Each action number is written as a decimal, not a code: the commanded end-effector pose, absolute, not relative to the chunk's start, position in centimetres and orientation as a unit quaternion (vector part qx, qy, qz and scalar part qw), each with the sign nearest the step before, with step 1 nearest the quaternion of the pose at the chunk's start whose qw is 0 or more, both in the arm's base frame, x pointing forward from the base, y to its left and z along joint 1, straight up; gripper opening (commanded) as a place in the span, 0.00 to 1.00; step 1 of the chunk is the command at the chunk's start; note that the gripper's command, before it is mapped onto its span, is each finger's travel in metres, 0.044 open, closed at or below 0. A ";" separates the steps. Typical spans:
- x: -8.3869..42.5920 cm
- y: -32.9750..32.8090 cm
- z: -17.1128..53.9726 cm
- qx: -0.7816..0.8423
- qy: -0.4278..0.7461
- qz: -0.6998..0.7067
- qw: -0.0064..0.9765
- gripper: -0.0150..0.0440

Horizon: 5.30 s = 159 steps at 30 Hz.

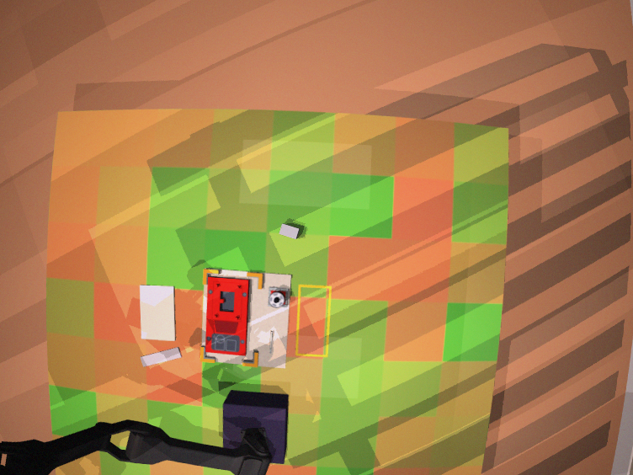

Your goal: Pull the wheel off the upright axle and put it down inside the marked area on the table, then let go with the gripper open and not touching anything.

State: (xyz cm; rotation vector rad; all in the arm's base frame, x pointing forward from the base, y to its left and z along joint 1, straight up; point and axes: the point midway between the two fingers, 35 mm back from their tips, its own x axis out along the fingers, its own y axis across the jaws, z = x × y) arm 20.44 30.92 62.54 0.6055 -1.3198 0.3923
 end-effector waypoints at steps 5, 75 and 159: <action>17.7 26.8 64.2 0.300 -0.623 0.130 0.711 0.76; 30.1 -26.2 34.3 0.486 0.109 -0.384 0.778 0.76; 34.7 -11.2 -1.3 0.075 0.698 -0.073 0.708 0.25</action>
